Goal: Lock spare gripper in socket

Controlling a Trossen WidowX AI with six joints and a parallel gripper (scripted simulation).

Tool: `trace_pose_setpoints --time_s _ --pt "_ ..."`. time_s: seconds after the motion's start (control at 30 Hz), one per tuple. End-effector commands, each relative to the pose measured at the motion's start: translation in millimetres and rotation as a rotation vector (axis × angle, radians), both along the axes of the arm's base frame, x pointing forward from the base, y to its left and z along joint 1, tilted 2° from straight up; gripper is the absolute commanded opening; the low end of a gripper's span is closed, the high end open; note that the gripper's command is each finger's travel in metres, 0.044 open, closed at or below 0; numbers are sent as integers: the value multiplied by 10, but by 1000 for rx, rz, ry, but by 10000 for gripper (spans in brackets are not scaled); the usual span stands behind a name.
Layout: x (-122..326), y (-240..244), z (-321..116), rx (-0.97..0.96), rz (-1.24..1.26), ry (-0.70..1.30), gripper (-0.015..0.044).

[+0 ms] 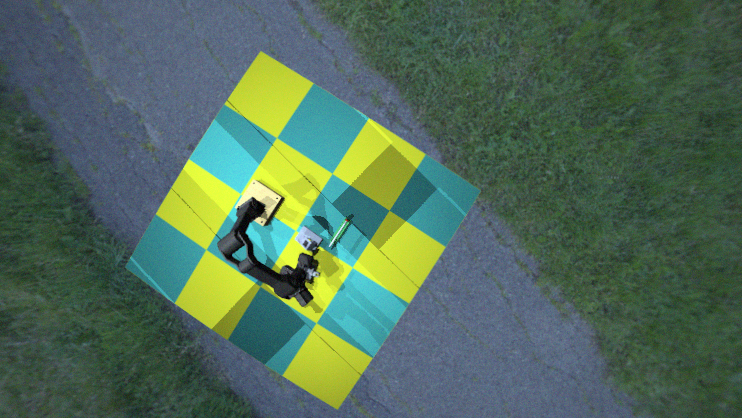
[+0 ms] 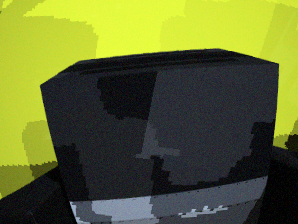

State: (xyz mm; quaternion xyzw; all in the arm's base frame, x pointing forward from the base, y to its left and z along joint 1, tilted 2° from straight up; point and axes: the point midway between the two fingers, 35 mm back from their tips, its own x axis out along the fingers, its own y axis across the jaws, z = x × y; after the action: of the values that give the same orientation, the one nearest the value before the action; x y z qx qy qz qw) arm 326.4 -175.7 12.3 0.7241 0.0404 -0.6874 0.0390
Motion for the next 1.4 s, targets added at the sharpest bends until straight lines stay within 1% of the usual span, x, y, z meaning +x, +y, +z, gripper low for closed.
trace_pose_setpoints --time_s 0.0,0.33,1.37 --pt "2 -1 5 0 0 -1 184" --pt "2 -1 5 0 0 -1 440" --pt "-113 44 504 27 -4 49 440"
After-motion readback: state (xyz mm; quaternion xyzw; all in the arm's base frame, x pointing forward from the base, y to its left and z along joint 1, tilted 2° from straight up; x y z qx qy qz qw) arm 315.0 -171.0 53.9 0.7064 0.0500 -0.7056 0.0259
